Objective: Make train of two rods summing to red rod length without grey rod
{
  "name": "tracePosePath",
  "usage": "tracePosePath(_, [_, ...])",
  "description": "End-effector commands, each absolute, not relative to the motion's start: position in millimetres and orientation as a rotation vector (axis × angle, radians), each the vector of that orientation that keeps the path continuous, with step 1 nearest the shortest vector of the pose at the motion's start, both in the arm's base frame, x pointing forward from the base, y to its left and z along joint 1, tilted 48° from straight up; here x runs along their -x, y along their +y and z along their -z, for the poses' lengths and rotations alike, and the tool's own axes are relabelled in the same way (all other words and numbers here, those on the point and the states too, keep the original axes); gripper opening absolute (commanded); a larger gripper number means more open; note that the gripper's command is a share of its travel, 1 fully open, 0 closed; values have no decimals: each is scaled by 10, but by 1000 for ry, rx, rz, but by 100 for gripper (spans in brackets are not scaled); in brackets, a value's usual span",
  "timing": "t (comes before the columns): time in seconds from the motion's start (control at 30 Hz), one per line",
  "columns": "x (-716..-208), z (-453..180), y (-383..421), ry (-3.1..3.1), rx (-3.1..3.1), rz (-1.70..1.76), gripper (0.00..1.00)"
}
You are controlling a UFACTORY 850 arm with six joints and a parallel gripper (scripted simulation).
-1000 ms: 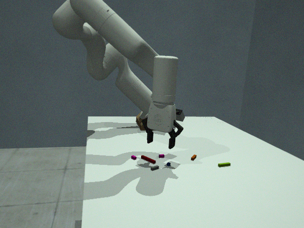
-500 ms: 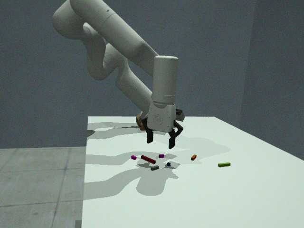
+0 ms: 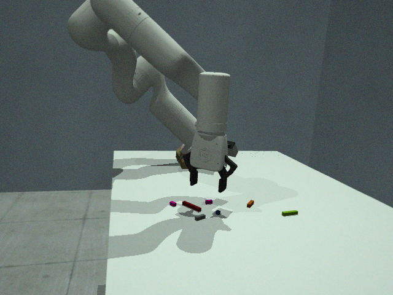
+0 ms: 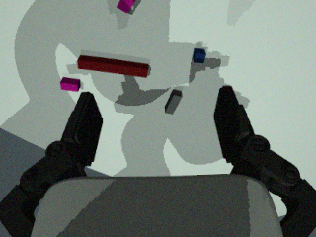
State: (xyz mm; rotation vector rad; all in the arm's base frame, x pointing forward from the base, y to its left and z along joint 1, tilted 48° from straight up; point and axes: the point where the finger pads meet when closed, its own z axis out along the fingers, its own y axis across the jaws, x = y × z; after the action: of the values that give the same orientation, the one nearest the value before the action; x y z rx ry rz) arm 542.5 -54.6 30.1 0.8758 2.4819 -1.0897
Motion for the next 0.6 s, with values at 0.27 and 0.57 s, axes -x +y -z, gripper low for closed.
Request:
tracePosePath(0.27, [-5431,-305,-541,2656,-548,1170,100])
tracePosePath(0.57, [-5429,-304,-541,2819,-113,1248,100])
